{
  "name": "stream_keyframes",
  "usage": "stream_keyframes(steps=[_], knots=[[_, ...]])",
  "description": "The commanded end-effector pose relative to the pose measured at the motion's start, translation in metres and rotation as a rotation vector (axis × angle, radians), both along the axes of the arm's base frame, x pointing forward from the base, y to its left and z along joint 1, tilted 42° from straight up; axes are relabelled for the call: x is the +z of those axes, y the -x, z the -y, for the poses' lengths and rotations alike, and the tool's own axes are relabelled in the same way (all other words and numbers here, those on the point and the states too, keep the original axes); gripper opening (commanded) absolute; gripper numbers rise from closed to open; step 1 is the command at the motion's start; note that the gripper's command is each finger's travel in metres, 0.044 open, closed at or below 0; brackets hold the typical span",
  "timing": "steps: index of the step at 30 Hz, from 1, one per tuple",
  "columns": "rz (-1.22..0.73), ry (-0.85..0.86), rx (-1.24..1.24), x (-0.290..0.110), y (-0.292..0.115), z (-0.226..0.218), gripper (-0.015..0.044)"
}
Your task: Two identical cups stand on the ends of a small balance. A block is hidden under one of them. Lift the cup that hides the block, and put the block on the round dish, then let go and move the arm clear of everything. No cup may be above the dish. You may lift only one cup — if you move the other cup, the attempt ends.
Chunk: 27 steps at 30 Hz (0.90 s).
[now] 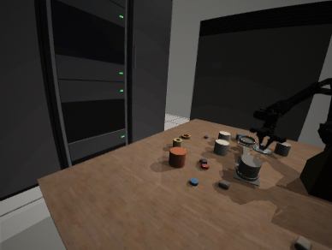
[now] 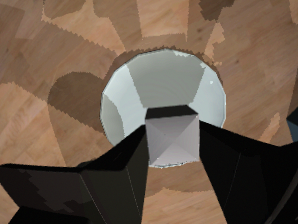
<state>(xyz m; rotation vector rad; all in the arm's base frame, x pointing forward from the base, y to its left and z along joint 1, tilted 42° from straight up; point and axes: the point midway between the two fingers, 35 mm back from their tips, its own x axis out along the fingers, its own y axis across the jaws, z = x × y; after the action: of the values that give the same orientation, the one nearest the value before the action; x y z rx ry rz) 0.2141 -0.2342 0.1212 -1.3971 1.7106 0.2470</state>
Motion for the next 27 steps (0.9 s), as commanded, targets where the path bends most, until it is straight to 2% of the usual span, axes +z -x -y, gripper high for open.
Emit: stream_keyframes(steps=[1,15,20,27], knots=[[0.001,0.001,-0.001,0.0,0.0,0.0,0.0079],[0.001,-0.002,-0.001,0.005,-0.001,-0.005,0.044],[-0.005,-0.011,0.001,0.038,0.002,-0.039,0.044],[-0.005,-0.012,0.003,0.046,0.002,-0.046,0.044]])
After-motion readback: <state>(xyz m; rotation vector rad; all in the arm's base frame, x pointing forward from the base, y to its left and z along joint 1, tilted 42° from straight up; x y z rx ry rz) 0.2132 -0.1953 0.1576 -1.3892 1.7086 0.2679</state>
